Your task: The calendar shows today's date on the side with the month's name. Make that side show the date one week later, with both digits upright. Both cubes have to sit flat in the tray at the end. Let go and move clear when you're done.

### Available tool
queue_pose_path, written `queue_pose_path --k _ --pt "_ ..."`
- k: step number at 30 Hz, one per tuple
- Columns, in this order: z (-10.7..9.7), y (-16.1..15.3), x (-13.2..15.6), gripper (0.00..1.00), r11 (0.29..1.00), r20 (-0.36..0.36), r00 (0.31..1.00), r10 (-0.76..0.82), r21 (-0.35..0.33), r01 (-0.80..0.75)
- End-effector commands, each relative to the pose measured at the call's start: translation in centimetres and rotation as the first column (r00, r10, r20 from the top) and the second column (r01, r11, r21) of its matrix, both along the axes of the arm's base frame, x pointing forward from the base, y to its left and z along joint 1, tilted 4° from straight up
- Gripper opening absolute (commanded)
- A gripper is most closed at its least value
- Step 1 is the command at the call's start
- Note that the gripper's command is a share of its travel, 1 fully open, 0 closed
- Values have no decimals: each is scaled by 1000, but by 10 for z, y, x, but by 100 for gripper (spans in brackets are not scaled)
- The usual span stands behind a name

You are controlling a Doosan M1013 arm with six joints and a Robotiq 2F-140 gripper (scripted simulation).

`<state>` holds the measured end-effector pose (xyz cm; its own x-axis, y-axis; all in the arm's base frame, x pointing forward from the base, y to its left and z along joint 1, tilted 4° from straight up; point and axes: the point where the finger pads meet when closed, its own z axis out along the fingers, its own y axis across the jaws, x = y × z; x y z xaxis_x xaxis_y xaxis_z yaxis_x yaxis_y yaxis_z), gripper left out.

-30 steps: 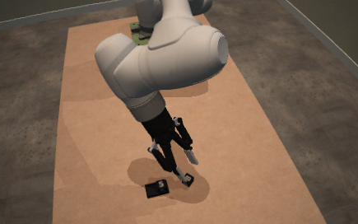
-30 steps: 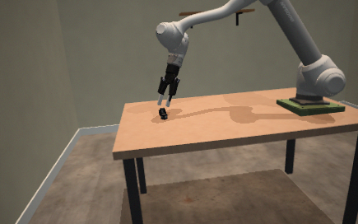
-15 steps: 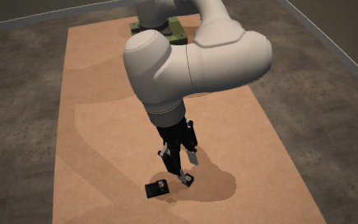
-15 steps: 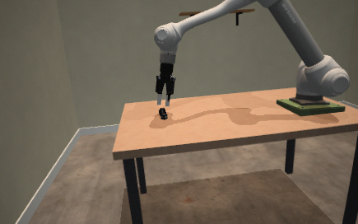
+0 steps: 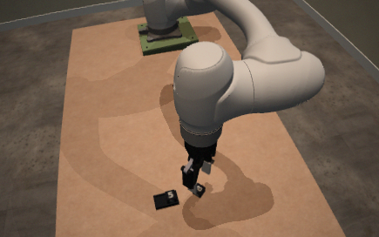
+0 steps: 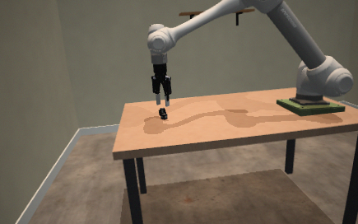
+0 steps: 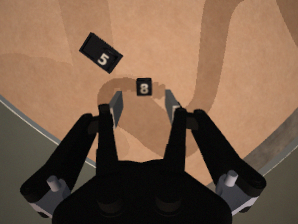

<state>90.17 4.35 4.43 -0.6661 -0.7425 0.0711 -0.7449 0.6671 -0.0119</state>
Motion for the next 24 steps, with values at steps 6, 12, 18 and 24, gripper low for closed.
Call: queue_pose_path --k 6,12,18,24 --pt "0 1 1 100 1000 -2 1000 0 -2 0" --pt "0 1 1 100 1000 -2 1000 0 -2 0" --pt "1 1 1 100 1000 -3 1000 2 -1 -2" --pt "10 1 1 100 1000 -4 1000 30 0 -30"
